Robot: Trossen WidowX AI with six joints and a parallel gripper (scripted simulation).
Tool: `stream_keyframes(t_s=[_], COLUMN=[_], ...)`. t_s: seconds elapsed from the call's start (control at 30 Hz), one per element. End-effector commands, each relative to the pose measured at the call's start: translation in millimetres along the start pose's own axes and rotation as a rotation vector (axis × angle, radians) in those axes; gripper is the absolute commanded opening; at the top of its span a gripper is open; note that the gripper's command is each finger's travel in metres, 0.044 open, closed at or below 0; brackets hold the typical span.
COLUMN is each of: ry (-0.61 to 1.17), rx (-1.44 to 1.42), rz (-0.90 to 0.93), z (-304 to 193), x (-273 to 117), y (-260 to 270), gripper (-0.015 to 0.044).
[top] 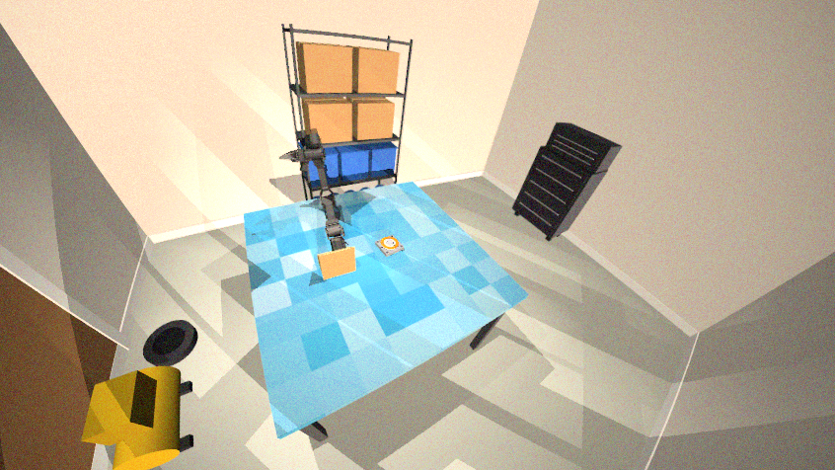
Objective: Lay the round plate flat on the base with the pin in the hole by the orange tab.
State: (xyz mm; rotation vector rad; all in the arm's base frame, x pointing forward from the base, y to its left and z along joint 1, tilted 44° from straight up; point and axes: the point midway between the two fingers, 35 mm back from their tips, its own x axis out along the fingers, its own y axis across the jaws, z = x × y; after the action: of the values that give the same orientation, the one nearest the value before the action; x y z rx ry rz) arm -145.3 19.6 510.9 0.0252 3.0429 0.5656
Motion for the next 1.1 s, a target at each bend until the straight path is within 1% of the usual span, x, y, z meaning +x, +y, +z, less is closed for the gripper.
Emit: stream_keyframes(t_s=[0.0, 0.03, 0.13, 0.23, 0.27, 0.3, 0.37, 0.47, 0.57, 0.67, 0.77, 0.8, 0.83, 0.9, 1.03, 1.07], ry=[0.001, 0.004, 0.066, 0.123, 0.131, 0.156, 0.254, 0.387, 0.498, 0.712, 0.921, 0.941, 1.004, 1.204, 1.572, 1.594], rx=[-0.021, -0.084, -0.432, -0.627, -0.65, -0.719, -0.945, -1.186, -1.351, -1.611, -1.81, -1.829, -1.885, -2.039, -2.238, -2.245], rz=[-0.009, -0.037, -0.251, -0.371, -0.385, -0.428, -0.567, -0.711, -0.806, -0.95, -1.057, -1.066, -1.094, -1.171, -1.276, -1.284], z=[-1, -2, -16, -19, -20, -20, -19, -12, -3, 17, 38, 41, 49, 74, 119, 122], x=[1, 2, 7, 2, 1, -2, -17, -40, -60, -100, -136, -140, -151, -185, -239, -242], y=[-3, -14, -89, -132, -137, -152, -201, -251, -283, -330, -361, -364, -372, -392, -413, -414], gripper=[0.0374, 0.0347, 0.0269, 0.019, 0.0164, 0.0137, 0.0085, 0.0006, 0.0, 0.0, 0.0, 0.0, 0.0, 0.0, 0.0, 0.0])
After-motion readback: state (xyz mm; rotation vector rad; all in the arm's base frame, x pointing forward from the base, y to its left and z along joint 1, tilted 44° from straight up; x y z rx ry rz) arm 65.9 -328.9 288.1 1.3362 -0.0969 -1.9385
